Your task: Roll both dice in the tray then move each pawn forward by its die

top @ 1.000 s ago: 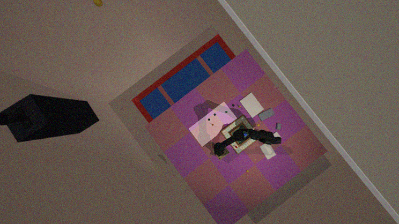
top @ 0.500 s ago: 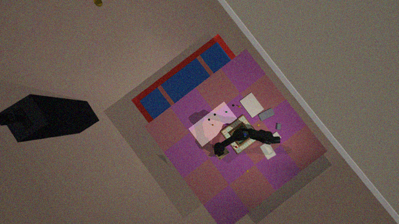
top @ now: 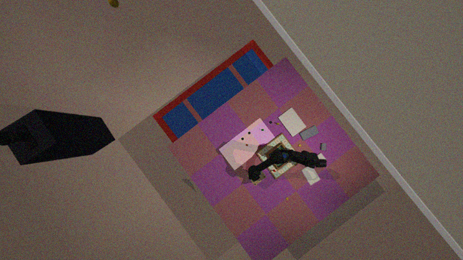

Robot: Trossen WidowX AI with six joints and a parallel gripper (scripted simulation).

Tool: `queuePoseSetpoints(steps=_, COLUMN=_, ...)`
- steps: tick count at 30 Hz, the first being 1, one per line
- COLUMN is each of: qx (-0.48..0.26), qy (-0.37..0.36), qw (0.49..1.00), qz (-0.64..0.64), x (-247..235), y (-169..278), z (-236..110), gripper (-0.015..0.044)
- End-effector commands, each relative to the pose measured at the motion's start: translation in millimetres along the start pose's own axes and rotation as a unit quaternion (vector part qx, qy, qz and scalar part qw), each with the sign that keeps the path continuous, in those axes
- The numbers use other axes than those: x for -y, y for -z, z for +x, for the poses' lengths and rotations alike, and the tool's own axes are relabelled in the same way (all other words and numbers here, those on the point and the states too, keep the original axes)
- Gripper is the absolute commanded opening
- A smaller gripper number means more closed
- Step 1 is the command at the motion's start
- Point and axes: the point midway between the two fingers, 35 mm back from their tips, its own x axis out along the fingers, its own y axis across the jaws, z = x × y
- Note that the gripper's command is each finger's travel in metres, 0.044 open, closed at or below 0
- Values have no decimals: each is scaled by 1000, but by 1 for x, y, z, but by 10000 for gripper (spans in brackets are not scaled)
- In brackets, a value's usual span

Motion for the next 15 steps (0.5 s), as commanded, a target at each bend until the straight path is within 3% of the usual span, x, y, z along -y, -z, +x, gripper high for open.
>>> queuePoseSetpoints(steps=1, qx=3, qy=12, qw=1000, qz=-1, x=6, y=0, z=-25, gripper=0)
queuePoseSetpoints(steps=15, qx=9, qy=21, qw=1000, qz=12, x=1, y=4, z=-101, gripper=0)
